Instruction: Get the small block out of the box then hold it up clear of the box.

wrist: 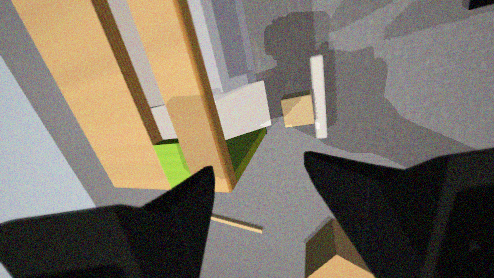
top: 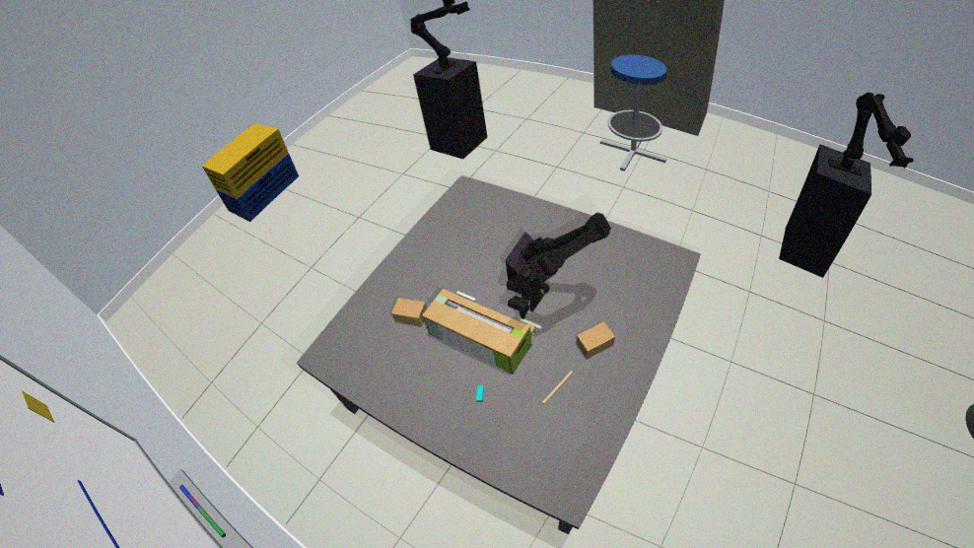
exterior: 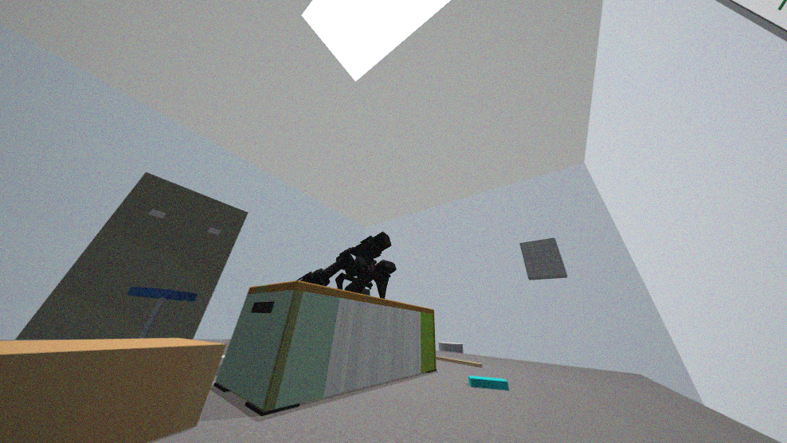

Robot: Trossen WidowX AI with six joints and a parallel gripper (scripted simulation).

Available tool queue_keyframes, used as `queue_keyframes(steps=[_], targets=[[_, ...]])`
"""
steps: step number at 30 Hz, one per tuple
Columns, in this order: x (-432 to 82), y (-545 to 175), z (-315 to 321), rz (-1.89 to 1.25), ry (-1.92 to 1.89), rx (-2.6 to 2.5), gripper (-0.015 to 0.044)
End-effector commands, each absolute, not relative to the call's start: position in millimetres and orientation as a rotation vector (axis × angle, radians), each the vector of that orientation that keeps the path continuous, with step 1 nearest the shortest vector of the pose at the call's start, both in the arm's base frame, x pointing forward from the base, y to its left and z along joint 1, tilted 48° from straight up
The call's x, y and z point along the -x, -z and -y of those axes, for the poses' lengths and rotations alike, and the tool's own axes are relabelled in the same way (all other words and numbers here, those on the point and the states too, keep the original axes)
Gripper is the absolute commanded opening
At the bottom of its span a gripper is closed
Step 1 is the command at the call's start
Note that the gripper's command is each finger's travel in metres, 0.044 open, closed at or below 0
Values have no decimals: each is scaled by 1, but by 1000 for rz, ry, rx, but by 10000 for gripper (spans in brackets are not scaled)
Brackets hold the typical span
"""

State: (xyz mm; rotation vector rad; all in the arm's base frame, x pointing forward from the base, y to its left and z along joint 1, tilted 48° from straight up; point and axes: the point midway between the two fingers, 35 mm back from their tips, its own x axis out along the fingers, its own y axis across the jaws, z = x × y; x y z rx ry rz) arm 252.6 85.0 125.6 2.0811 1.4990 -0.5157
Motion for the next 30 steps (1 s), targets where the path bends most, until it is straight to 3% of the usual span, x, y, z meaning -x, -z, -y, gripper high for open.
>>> queue_keyframes(steps=[1,30], targets=[[-247,-107,-96,-1375,-148,-1327,285],[-243,-92,-119,-732,-1023,138,285]])
